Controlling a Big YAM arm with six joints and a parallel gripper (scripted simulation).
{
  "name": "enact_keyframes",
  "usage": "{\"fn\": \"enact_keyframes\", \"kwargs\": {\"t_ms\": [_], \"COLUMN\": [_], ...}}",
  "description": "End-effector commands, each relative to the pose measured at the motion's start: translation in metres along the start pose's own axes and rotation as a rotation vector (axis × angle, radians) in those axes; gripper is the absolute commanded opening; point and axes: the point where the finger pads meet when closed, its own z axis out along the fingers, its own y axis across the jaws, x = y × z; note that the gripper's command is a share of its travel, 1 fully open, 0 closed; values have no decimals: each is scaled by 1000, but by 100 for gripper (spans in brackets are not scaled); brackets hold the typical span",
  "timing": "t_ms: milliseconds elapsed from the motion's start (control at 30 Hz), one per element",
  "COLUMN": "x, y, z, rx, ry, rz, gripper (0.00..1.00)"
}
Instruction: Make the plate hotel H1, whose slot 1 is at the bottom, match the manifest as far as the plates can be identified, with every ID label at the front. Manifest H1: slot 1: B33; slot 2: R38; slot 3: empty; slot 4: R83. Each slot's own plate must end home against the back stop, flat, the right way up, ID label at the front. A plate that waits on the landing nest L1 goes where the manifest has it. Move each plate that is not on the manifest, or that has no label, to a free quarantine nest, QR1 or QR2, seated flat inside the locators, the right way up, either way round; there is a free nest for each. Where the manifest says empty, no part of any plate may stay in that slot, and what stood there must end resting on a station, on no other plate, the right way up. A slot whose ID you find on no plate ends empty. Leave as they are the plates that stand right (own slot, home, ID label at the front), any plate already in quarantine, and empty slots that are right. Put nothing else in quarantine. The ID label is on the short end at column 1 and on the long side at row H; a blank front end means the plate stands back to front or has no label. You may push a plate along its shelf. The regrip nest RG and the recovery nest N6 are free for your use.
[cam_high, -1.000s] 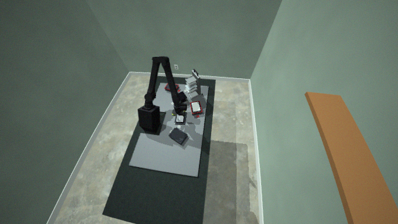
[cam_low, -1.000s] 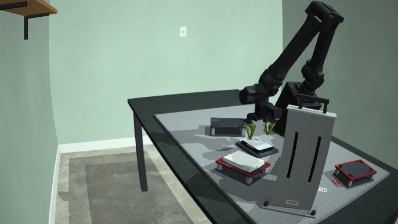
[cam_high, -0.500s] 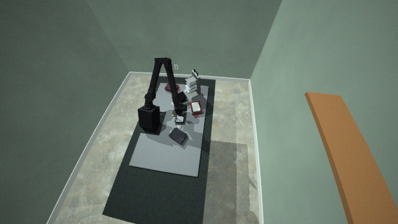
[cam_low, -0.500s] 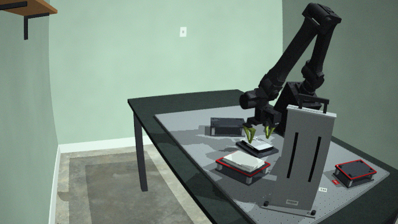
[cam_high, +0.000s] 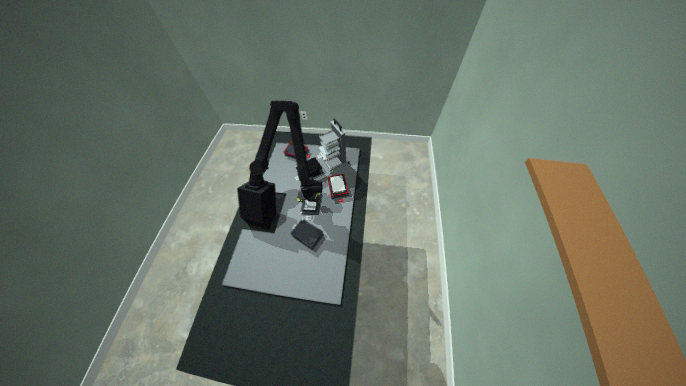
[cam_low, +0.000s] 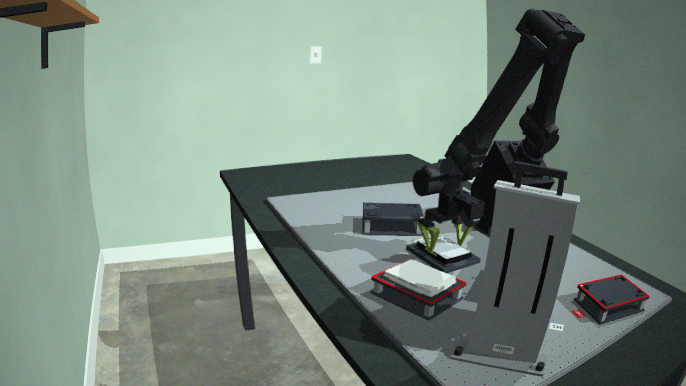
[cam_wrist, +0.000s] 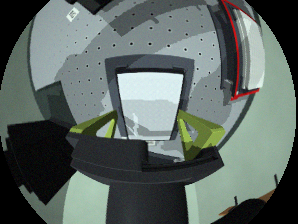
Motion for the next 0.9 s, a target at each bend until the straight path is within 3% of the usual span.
{"fn": "enact_keyframes", "kwargs": {"t_ms": [0, 167, 200, 233, 300, 333, 867], "x": [-3, -3, -5, -1, -1, -1, -1], "y": [-9, -8, -14, -8, -8, -8, -8], "z": [6, 10, 2, 4, 4, 4, 4], "rx": [18, 16, 43, 23, 23, 23, 23], "ry": [-2, -2, -3, -2, -2, -2, -2], "rz": [-4, -3, -8, 1, 1, 1, 1], "gripper": [100, 100, 100, 100, 100, 86, 86]}}
